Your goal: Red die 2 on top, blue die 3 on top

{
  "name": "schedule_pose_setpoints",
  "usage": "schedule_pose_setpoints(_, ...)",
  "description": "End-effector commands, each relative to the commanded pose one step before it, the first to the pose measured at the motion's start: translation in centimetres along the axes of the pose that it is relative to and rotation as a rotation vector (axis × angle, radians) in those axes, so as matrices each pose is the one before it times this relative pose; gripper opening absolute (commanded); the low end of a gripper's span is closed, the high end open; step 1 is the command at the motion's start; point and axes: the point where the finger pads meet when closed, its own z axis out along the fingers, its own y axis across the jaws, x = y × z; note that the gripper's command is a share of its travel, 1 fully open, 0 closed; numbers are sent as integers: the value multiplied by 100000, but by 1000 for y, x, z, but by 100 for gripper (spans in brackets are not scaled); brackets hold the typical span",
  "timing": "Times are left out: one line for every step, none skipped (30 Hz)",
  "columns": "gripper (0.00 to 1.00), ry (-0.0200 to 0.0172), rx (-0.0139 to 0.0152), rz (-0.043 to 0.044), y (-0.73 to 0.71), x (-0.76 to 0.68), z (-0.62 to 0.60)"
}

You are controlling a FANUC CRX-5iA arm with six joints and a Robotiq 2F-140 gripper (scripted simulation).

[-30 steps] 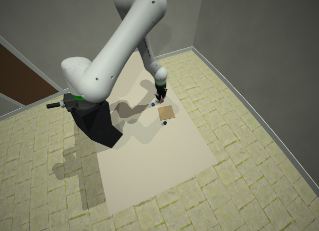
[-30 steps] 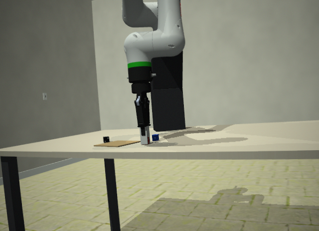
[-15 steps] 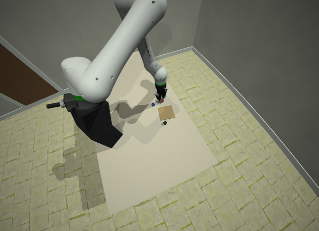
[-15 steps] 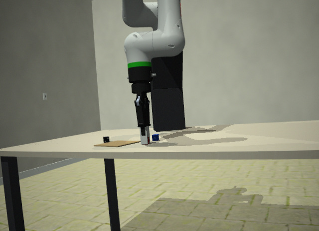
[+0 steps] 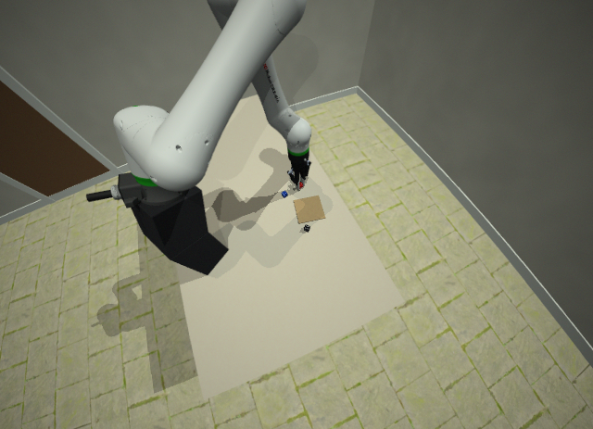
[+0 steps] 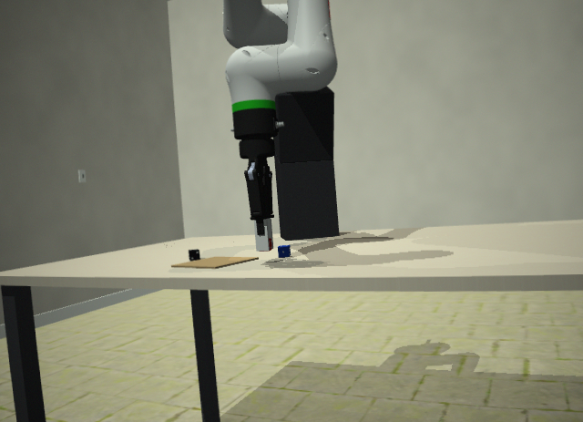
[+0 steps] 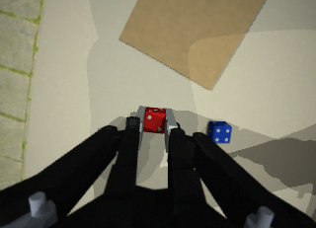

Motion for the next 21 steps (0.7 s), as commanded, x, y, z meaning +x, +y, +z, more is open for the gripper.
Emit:
schedule_pose_setpoints(13, 87, -1, 13, 2, -7, -3179)
schedule_pose_setpoints(13, 0, 0, 0, 0, 0, -753)
schedule_pose_setpoints(13, 0, 0, 0, 0, 0, -710)
schedule_pose_setpoints(13, 0, 0, 0, 0, 0, -648)
schedule_pose_setpoints(13, 0, 0, 0, 0, 0, -571)
schedule_pose_setpoints(13, 0, 0, 0, 0, 0, -483)
schedule_pose_setpoints(13, 0, 0, 0, 0, 0, -386)
schedule_pose_setpoints(13, 0, 0, 0, 0, 0, -287)
schedule_pose_setpoints(13, 0, 0, 0, 0, 0, 0)
schedule_pose_setpoints(13, 0, 0, 0, 0, 0, 0)
schedule_pose_setpoints(13, 0, 0, 0, 0, 0, -192)
schedule_pose_setpoints(13, 0, 0, 0, 0, 0, -108)
schedule_pose_setpoints(13, 0, 0, 0, 0, 0, -44)
schedule_pose_setpoints(13, 0, 0, 0, 0, 0, -7)
schedule_pose_setpoints(13, 0, 0, 0, 0, 0, 0)
schedule_pose_setpoints(13, 0, 0, 0, 0, 0, 0)
schedule_pose_setpoints(13, 0, 0, 0, 0, 0, 0)
schedule_pose_setpoints(13, 0, 0, 0, 0, 0, 0)
schedule_pose_setpoints(13, 0, 0, 0, 0, 0, 0)
schedule_pose_setpoints(13, 0, 0, 0, 0, 0, 0)
schedule_pose_setpoints(13, 20, -39, 325, 80, 172, 2)
